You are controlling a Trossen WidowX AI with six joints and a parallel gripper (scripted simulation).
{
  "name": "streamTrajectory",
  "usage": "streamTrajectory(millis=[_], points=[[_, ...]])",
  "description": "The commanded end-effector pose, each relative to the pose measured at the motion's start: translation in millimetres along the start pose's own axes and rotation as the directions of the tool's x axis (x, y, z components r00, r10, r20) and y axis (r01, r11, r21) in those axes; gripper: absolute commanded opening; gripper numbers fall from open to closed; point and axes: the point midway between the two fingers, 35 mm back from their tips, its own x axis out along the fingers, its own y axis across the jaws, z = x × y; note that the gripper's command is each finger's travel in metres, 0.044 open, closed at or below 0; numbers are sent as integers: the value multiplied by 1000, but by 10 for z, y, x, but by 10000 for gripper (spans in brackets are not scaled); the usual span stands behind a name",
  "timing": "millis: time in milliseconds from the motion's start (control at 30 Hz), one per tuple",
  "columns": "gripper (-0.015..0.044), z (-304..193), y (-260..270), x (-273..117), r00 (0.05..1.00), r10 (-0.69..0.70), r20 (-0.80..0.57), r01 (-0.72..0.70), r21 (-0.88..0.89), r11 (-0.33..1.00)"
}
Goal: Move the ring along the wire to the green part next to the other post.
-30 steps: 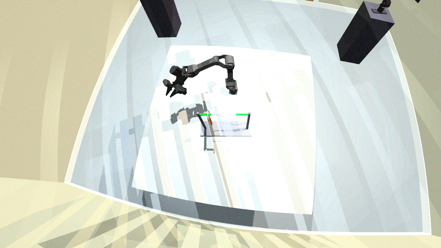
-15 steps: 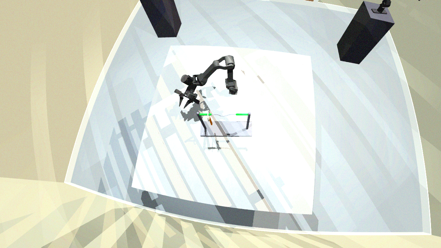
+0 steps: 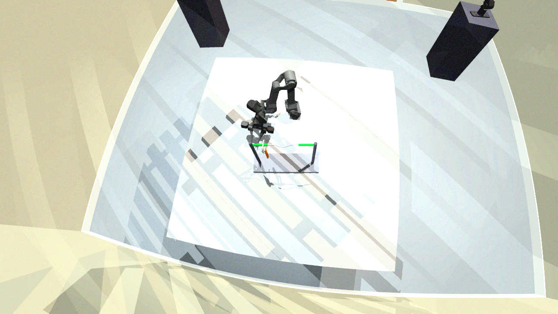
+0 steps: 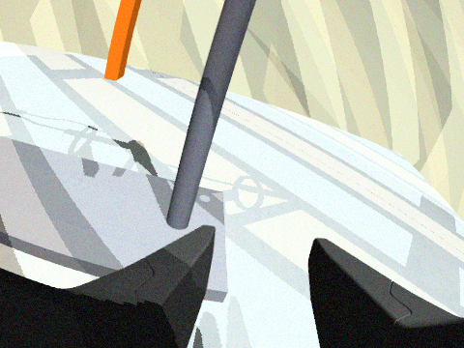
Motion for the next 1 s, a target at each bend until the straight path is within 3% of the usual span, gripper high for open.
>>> streamTrajectory(millis=[0,433,967], points=[[160,22,448,-68,993,98,70,-106,119,987],[160,76,732,-75,983,149,105,-166,172,971],[160,630,706,338,983,148,111,-165,170,971]])
